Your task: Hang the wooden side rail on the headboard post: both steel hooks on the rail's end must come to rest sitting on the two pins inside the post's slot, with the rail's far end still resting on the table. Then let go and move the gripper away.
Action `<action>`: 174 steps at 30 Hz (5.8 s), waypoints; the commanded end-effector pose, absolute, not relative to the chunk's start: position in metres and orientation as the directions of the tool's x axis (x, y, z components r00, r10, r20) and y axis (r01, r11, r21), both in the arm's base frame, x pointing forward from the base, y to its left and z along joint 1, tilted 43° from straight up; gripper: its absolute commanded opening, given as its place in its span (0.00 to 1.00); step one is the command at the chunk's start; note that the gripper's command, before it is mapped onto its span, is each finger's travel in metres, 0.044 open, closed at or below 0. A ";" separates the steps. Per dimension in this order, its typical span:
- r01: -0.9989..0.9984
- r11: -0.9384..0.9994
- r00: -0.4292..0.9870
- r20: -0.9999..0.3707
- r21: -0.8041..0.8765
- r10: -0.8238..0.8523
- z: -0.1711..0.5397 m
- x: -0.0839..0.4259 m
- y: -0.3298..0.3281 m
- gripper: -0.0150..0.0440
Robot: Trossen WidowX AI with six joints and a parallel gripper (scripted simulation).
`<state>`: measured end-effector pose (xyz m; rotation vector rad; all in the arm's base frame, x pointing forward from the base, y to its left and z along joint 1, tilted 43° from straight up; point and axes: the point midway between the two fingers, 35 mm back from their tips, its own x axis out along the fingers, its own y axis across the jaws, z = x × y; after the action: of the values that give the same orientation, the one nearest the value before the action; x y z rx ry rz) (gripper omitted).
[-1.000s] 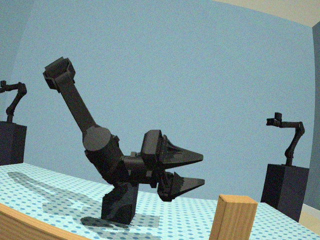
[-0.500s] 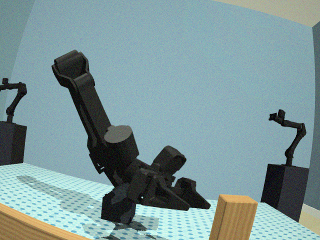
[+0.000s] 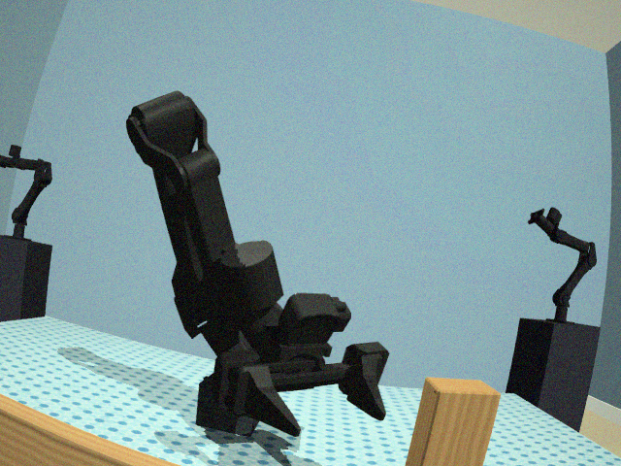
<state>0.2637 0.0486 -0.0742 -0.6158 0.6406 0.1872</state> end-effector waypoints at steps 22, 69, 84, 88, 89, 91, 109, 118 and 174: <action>-0.383 0.785 0.753 -0.657 -0.487 -0.041 -0.084 0.273 0.048 1.00; -0.748 0.581 0.407 -0.913 -0.321 0.019 -0.029 0.326 0.040 1.00; -0.720 0.624 0.395 -0.918 -0.305 0.008 -0.030 0.327 0.040 1.00; -0.511 0.829 0.326 -0.944 -0.228 -0.059 -0.033 0.335 0.037 1.00; -0.445 0.869 0.307 -0.948 -0.215 -0.077 -0.033 0.337 0.036 1.00; -0.303 0.933 0.271 -0.956 -0.196 -0.113 -0.034 0.340 0.034 1.00; 0.749 0.610 0.012 -0.916 -0.258 -0.402 -0.027 0.361 0.025 1.00; 0.928 0.295 -0.055 -0.865 -0.229 -0.498 -0.020 0.367 0.023 1.00; 0.953 -0.290 -0.133 -0.745 0.084 -0.654 -0.040 0.371 -0.013 1.00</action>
<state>0.3745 -0.0070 -0.0349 0.8437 0.5024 -1.6998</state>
